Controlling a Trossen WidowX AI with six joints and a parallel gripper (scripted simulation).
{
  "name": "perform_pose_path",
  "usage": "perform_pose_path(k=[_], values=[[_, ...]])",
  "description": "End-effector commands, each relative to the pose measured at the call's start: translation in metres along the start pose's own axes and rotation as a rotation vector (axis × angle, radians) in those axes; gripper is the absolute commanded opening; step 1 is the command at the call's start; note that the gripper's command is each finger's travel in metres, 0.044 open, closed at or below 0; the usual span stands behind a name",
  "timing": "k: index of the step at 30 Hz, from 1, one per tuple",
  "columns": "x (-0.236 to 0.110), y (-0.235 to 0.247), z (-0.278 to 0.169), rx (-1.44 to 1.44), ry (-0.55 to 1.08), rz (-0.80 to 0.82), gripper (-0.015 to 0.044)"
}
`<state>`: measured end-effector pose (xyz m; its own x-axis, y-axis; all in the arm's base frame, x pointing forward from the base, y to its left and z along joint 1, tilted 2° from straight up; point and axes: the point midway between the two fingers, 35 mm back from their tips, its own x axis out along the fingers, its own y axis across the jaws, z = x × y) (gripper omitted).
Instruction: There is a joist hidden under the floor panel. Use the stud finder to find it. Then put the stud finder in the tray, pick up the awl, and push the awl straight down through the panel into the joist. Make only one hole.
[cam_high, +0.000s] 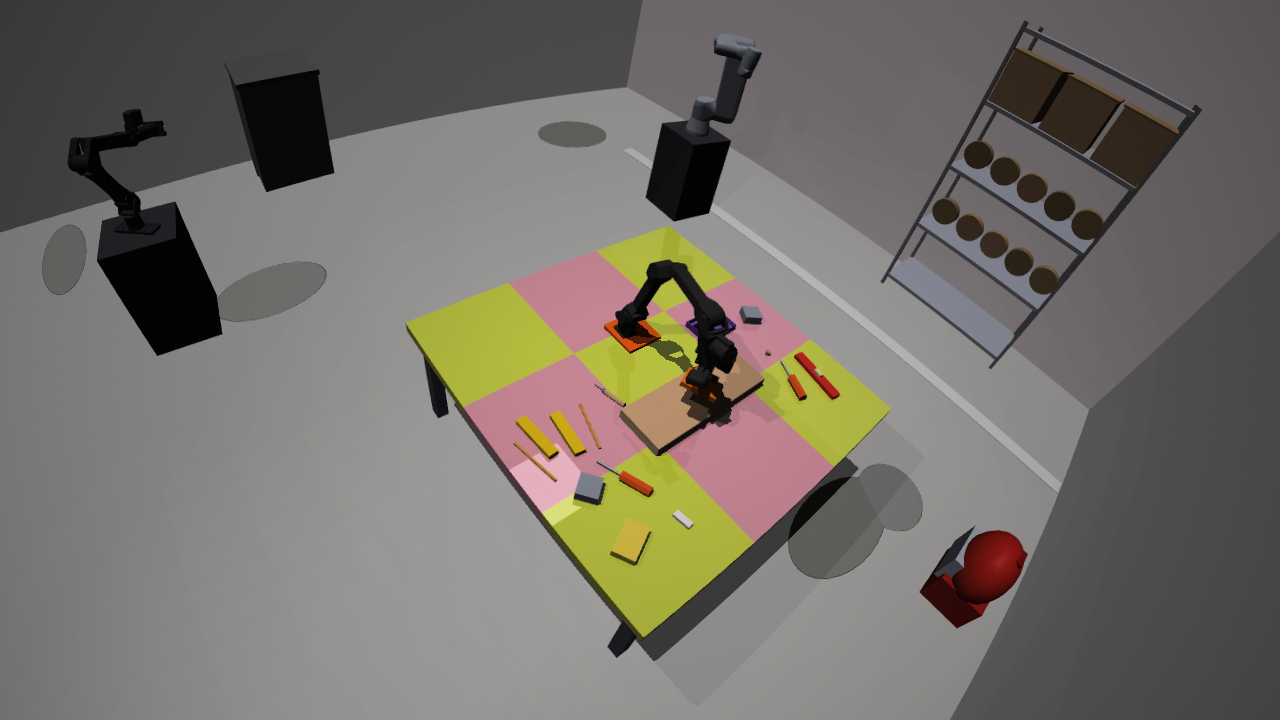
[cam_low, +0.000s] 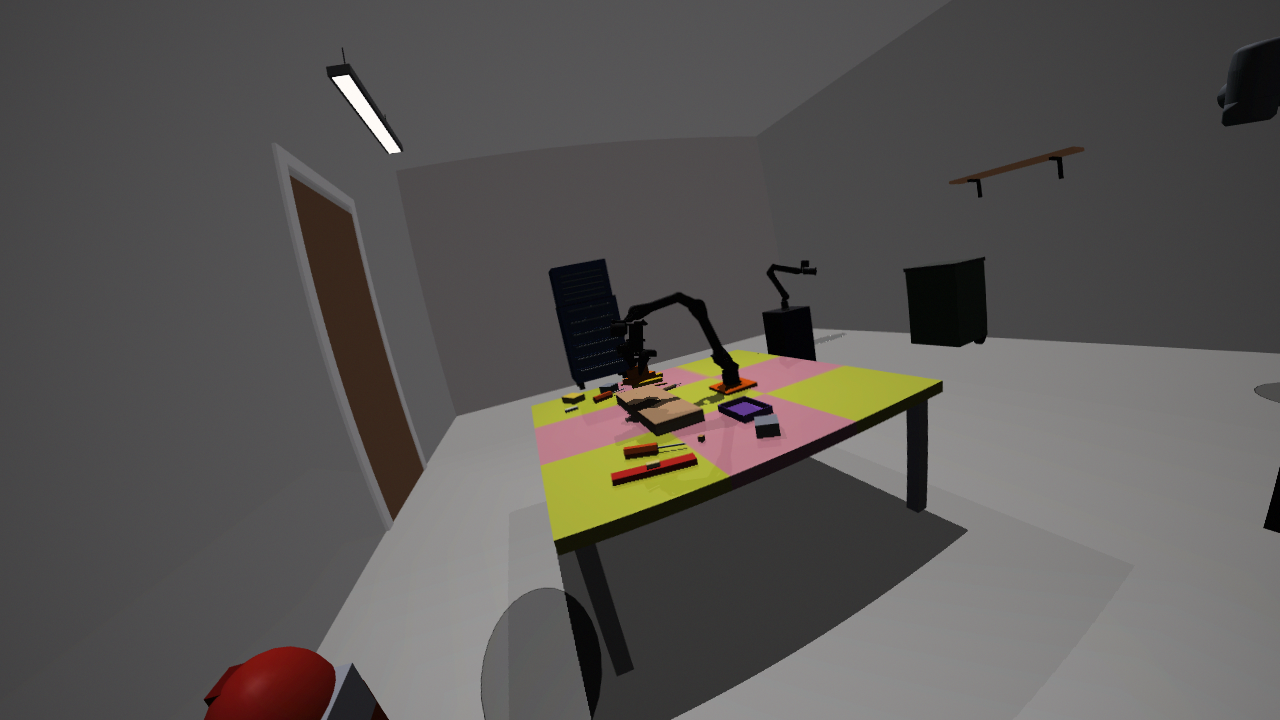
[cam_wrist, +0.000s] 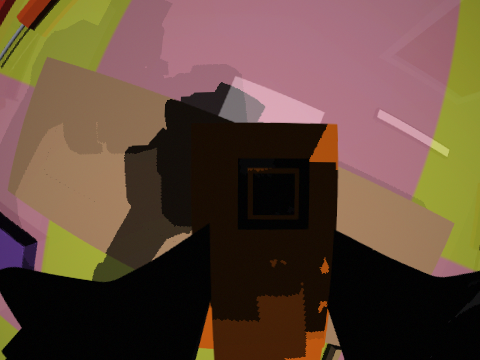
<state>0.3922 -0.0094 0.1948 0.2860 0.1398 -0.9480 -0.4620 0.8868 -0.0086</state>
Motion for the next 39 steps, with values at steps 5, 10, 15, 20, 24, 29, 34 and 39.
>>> perform_pose_path(k=[5, 10, 15, 20, 24, 29, 34, 39], values=[[0.004, 0.051, 0.018, -0.124, -0.013, 0.028, 0.0], [0.008, 0.084, 0.025, -0.202, -0.013, 0.053, 0.0], [0.011, 0.117, 0.029, -0.28, -0.013, 0.077, 0.0], [0.013, 0.15, 0.029, -0.358, -0.013, 0.101, 0.0], [0.014, 0.176, 0.028, -0.421, -0.014, 0.12, 0.0], [0.015, 0.208, 0.024, -0.499, -0.015, 0.144, 0.0], [0.015, 0.239, 0.018, -0.577, -0.016, 0.168, 0.0], [0.014, 0.27, 0.009, -0.655, -0.017, 0.192, 0.0]])
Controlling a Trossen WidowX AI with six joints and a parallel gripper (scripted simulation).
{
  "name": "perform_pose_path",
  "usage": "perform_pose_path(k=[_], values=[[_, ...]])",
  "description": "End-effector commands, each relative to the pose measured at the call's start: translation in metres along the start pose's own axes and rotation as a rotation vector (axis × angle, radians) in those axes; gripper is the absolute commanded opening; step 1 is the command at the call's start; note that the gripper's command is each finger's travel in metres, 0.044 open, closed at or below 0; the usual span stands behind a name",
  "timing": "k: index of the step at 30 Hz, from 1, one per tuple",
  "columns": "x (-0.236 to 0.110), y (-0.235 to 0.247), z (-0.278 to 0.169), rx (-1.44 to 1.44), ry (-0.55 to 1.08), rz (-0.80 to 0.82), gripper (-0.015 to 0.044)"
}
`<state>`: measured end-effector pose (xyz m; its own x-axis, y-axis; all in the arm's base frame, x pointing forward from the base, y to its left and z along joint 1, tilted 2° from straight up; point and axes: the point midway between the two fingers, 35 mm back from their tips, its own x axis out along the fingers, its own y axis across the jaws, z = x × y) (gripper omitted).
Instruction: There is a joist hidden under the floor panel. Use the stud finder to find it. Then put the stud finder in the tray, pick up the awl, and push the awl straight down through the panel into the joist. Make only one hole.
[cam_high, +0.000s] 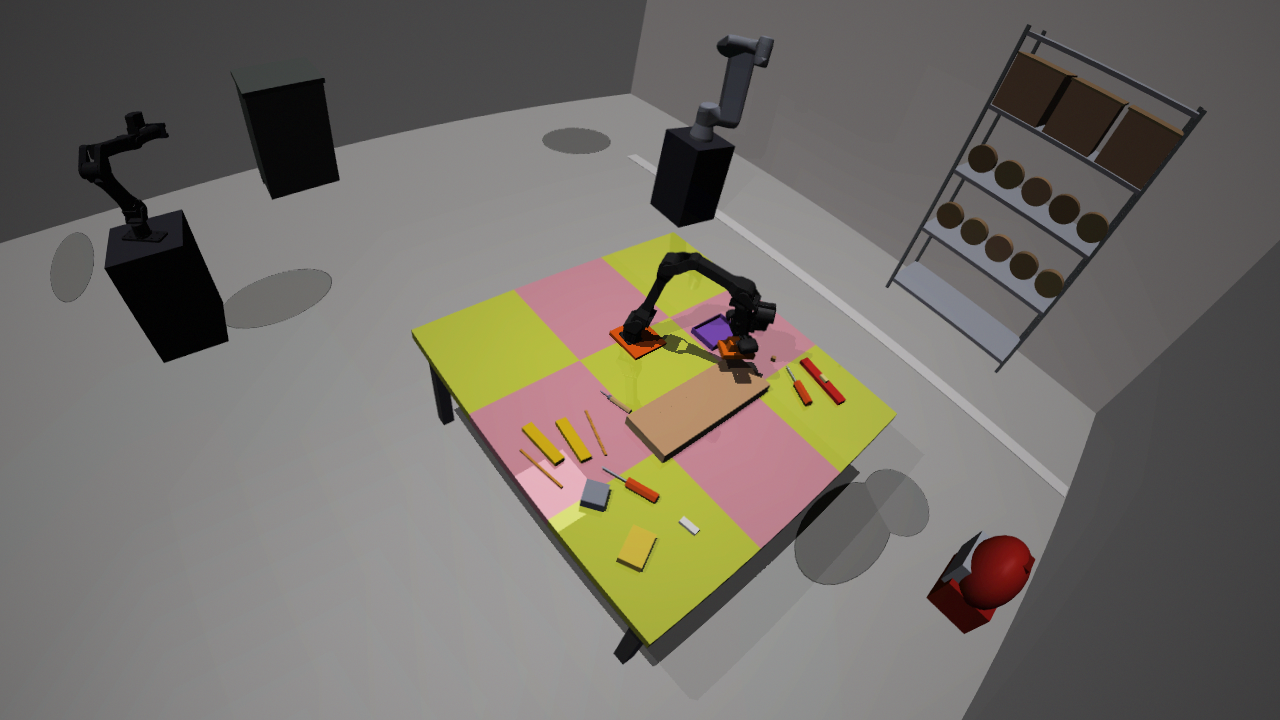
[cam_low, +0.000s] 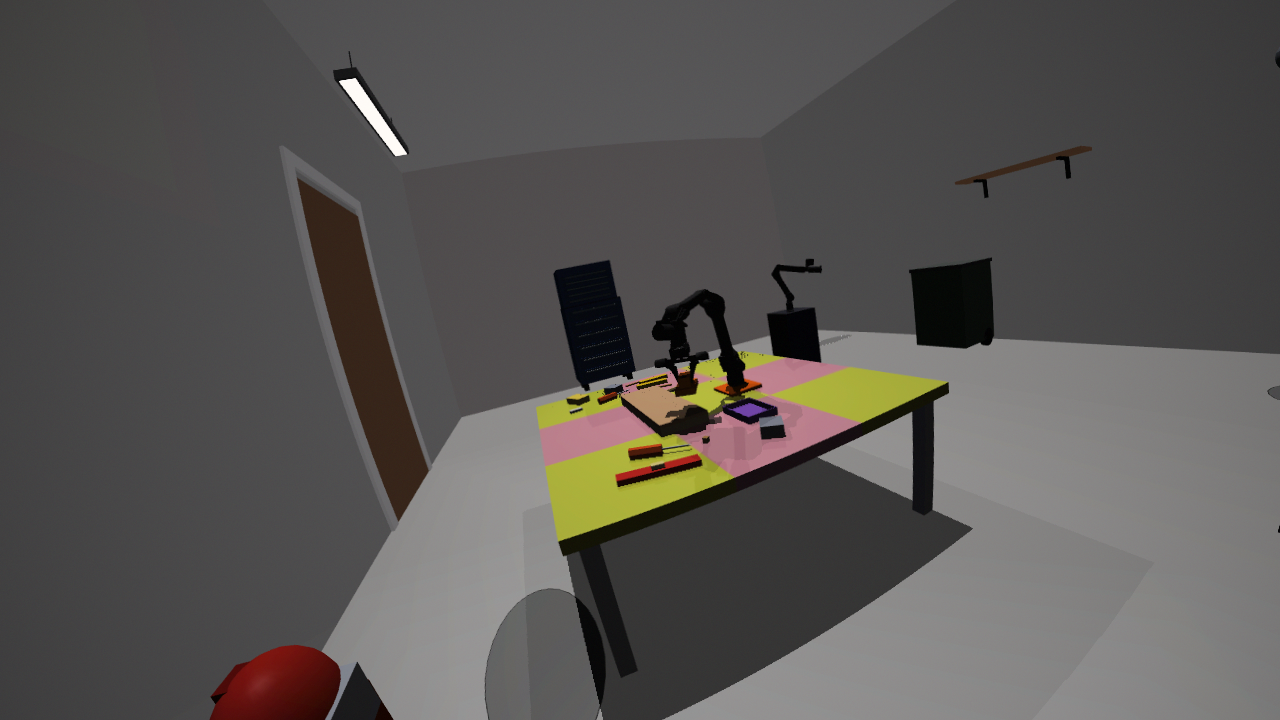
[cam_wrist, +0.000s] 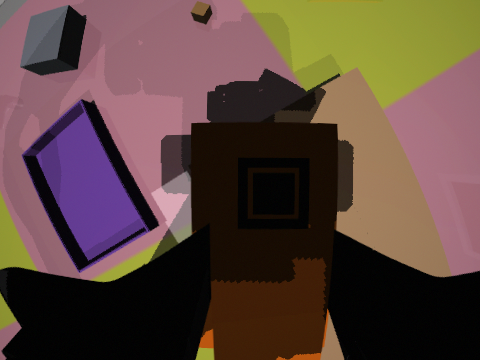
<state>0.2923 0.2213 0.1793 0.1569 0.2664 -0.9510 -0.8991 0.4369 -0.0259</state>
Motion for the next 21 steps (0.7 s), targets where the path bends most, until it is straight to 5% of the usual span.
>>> perform_pose_path(k=[1, 21], values=[[0.0, 0.024, 0.009, -0.061, -0.014, 0.009, 0.0], [0.01, 0.147, 0.021, -0.375, -0.021, 0.102, 0.0]])
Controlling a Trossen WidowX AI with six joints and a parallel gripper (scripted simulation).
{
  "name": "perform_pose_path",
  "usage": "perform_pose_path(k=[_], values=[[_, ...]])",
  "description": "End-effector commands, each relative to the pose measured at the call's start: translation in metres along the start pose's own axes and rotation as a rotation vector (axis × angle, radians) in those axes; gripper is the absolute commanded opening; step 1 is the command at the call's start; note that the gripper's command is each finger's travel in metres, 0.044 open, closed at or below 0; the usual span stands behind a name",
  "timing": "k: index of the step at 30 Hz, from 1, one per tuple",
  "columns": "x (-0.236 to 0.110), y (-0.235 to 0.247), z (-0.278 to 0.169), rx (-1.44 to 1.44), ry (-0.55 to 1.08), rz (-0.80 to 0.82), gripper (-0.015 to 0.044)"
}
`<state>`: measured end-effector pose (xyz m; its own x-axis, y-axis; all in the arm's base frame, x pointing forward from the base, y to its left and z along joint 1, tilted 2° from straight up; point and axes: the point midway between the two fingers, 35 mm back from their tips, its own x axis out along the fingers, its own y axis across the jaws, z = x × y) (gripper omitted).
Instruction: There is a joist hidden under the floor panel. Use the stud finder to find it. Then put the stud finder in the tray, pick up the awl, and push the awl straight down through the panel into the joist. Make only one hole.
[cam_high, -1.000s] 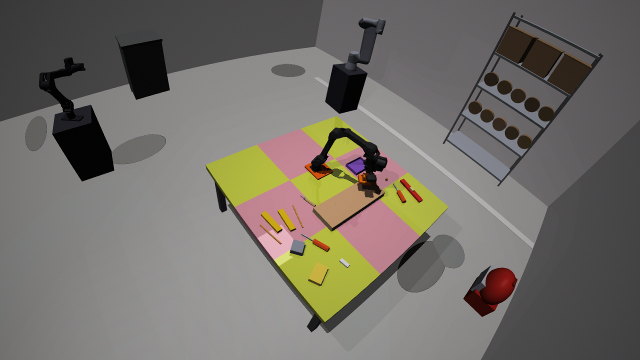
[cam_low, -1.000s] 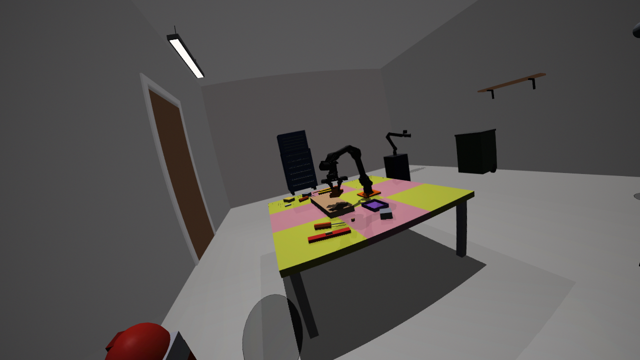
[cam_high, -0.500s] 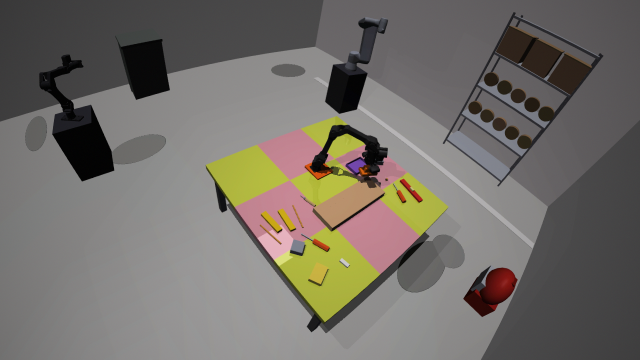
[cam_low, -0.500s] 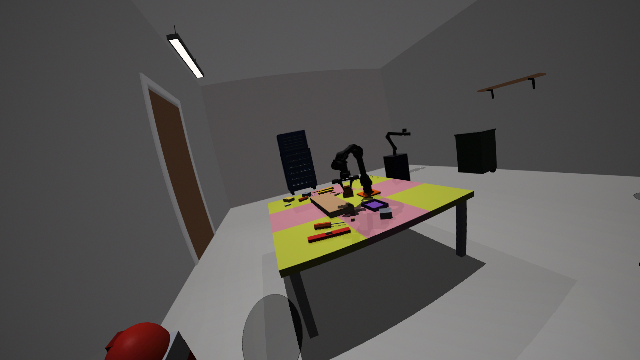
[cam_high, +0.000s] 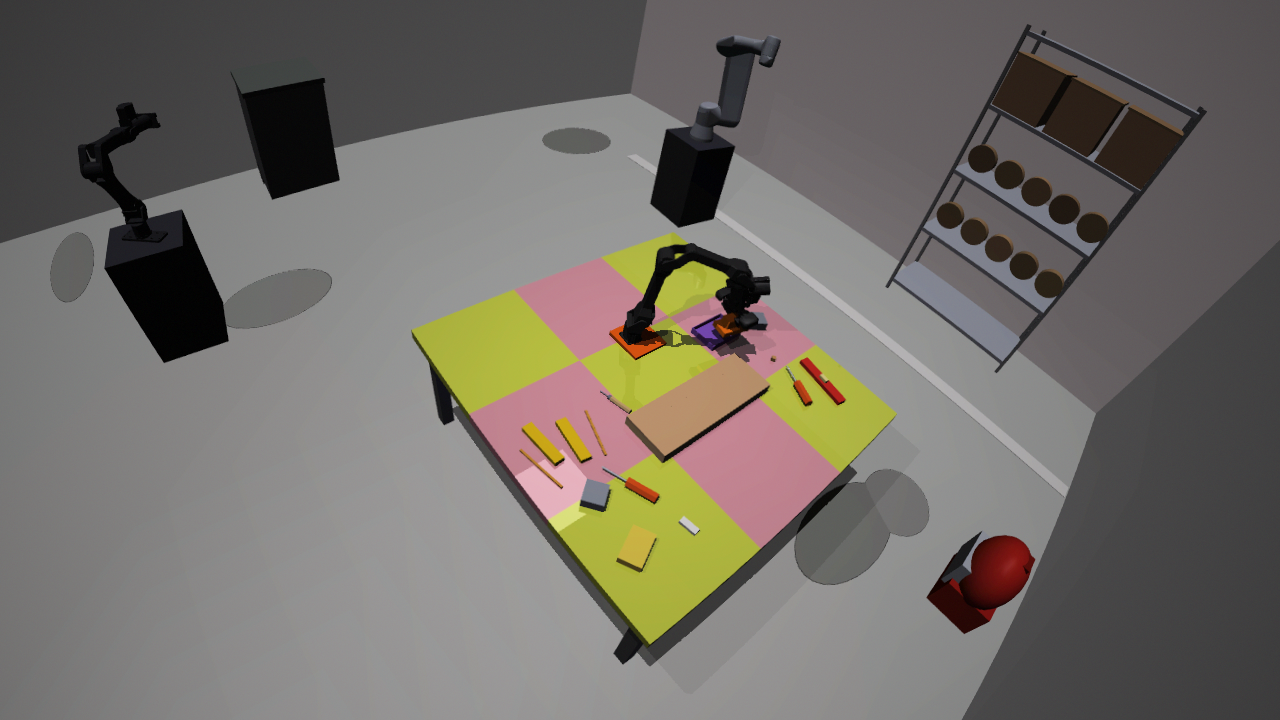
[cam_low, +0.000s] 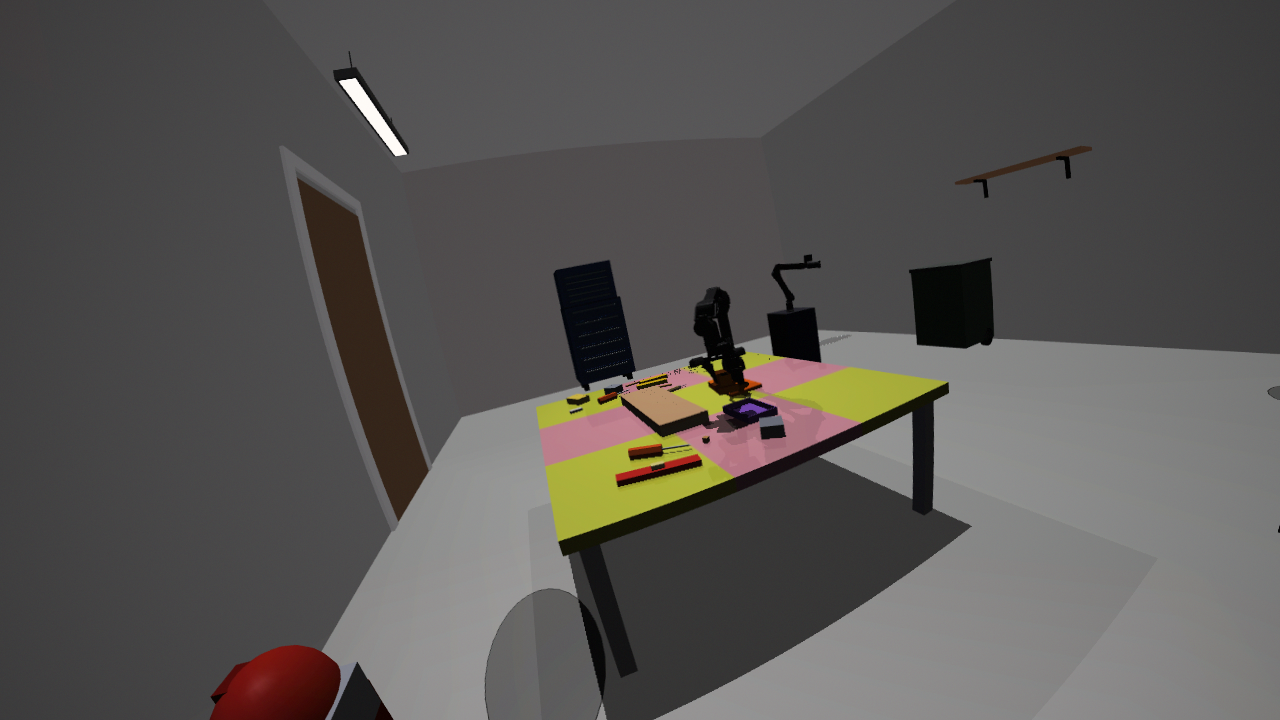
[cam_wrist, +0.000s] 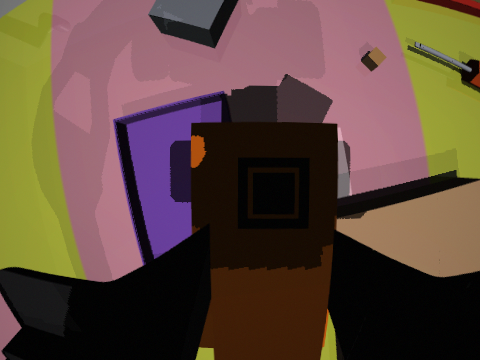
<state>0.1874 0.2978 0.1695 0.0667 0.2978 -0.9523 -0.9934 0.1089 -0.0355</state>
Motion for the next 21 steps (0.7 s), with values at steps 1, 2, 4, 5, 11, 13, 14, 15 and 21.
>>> perform_pose_path(k=[1, 2, 4, 5, 11, 13, 14, 15, 21], values=[[0.0, 0.024, 0.008, -0.062, -0.015, 0.009, 0.0], [0.0, 0.03, 0.01, -0.077, -0.015, 0.014, 0.0], [0.002, 0.041, 0.012, -0.109, -0.016, 0.023, 0.0], [0.002, 0.047, 0.013, -0.124, -0.017, 0.027, 0.0], [0.005, 0.074, 0.017, -0.195, -0.019, 0.048, 0.0], [0.005, 0.074, 0.017, -0.195, -0.019, 0.048, 0.0], [0.006, 0.074, 0.017, -0.195, -0.019, 0.048, 0.0], [0.007, 0.074, 0.017, -0.195, -0.019, 0.048, 0.0], [0.015, 0.073, 0.016, -0.195, -0.019, 0.048, 0.0]])
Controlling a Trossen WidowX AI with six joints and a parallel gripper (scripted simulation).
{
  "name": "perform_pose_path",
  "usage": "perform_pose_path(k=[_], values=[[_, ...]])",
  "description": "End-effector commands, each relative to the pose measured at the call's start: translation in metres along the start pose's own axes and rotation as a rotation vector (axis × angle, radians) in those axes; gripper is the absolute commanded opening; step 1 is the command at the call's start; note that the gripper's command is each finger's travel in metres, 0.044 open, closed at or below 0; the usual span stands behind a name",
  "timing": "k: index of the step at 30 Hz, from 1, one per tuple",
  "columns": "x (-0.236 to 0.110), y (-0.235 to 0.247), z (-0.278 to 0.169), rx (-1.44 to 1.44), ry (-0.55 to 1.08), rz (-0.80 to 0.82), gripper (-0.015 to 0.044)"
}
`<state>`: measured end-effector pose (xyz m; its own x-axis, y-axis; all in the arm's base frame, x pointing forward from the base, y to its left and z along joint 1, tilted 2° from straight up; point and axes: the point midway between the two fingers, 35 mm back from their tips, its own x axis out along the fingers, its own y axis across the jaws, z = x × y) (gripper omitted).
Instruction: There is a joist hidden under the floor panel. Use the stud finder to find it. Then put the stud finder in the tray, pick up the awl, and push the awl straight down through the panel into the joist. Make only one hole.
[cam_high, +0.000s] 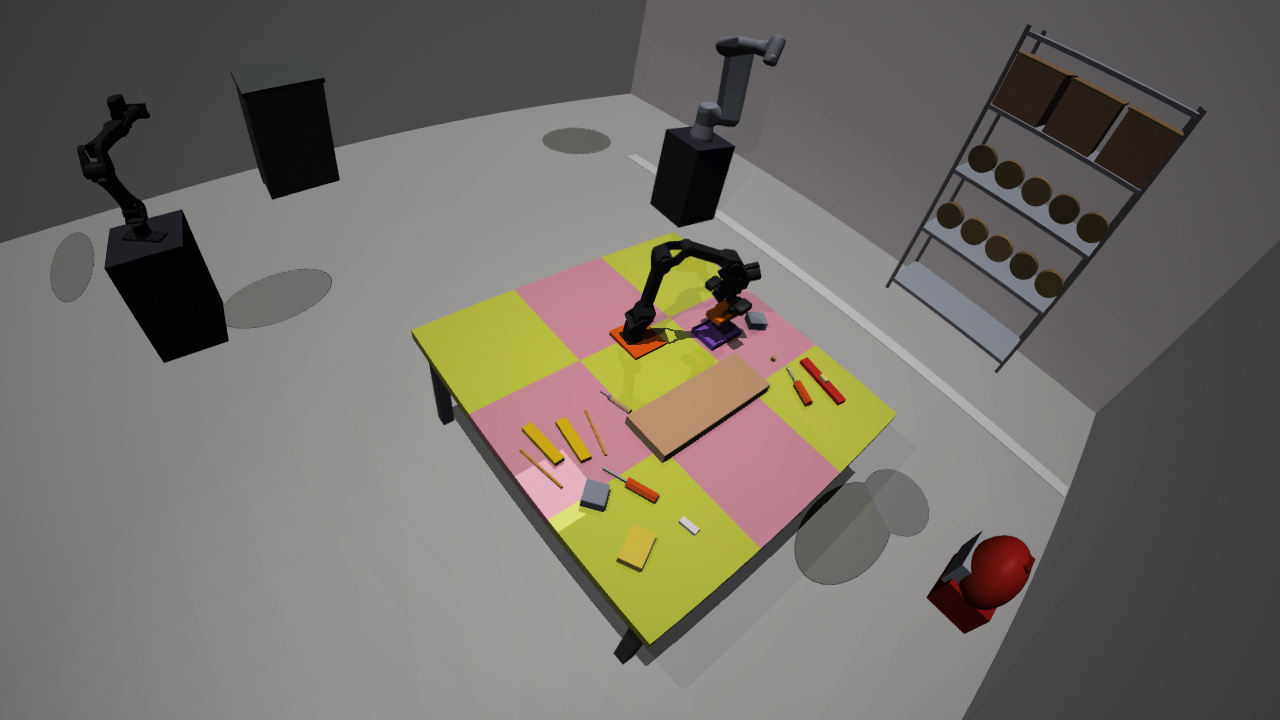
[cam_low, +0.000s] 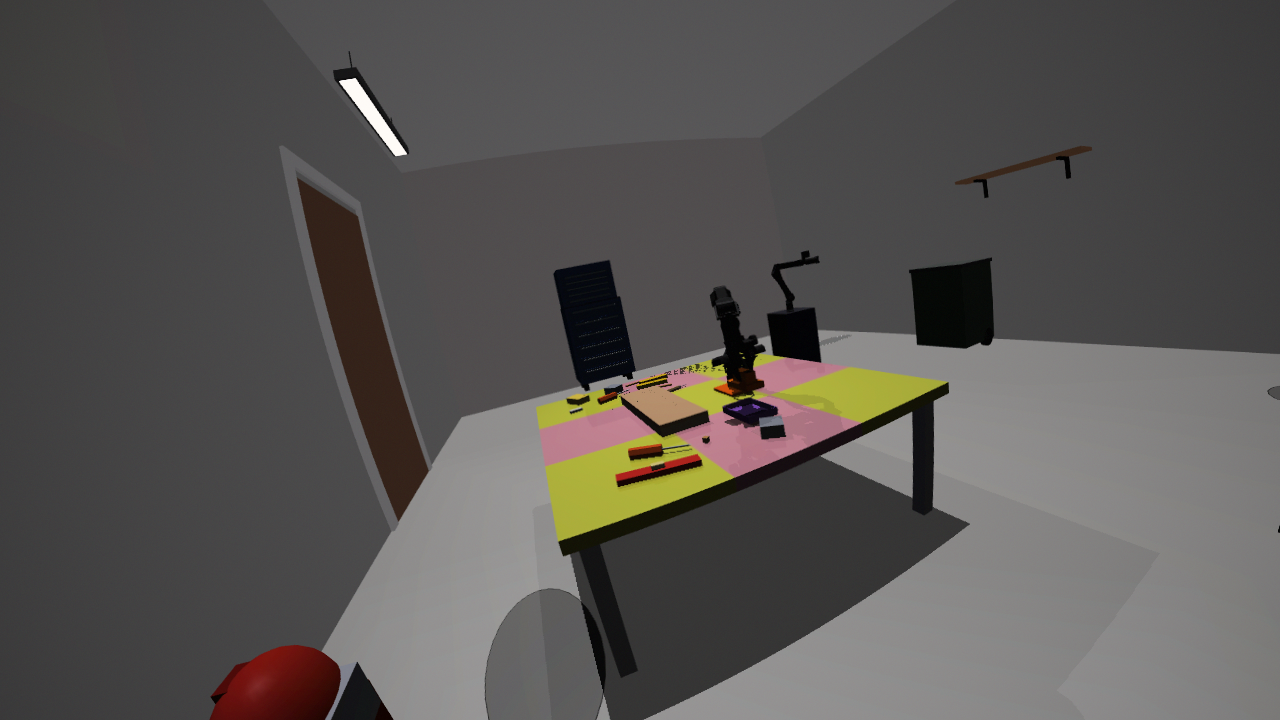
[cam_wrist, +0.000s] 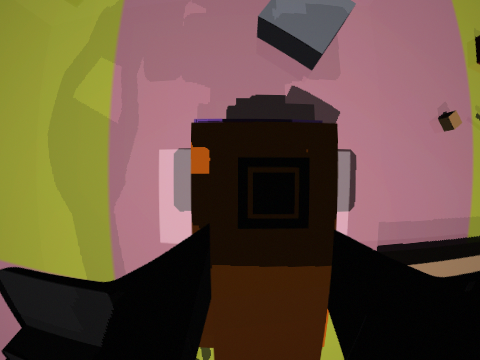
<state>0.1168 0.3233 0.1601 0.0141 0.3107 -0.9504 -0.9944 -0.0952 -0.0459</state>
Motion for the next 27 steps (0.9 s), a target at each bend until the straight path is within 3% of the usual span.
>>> perform_pose_path(k=[1, 27], values=[[0.005, 0.0, 0.0, 0.003, -0.005, -0.005, 0.0], [0.045, -0.001, -0.009, 0.003, -0.005, -0.005, 0.0]])
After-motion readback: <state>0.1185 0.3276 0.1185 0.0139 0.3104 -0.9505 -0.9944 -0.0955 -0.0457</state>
